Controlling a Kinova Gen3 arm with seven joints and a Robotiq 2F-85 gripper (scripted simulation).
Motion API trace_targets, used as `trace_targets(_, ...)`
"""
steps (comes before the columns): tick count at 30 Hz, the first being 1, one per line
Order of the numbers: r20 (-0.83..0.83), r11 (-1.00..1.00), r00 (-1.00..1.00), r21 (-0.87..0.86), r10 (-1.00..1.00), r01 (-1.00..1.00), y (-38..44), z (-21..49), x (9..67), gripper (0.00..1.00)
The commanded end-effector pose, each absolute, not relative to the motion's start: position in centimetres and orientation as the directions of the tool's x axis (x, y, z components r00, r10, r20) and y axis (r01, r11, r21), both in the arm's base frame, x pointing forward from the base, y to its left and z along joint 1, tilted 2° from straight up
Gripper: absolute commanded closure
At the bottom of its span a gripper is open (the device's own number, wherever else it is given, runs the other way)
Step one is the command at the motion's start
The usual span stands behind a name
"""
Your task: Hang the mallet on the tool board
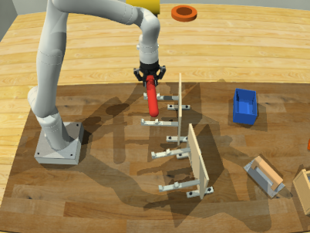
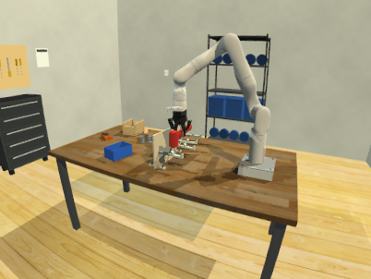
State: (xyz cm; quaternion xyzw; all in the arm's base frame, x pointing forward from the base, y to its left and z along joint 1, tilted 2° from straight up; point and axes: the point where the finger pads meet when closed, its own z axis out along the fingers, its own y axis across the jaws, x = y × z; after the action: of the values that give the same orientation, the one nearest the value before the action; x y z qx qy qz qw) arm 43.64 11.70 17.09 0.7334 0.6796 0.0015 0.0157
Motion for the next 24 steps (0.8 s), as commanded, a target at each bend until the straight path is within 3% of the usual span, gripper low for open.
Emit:
trace_targets(1,-0.018,-0.131,0.132,0.028,0.991,0.991,11.8,17.2,43.7,0.90)
trace_targets(8,-0.015,-0.225,0.225,0.030,0.974,0.974,11.8,17.2,43.7,0.90)
trace_targets(24,-0.016,-0.230,0.231,0.030,0.973,0.973,11.7,13.7,43.7,0.90)
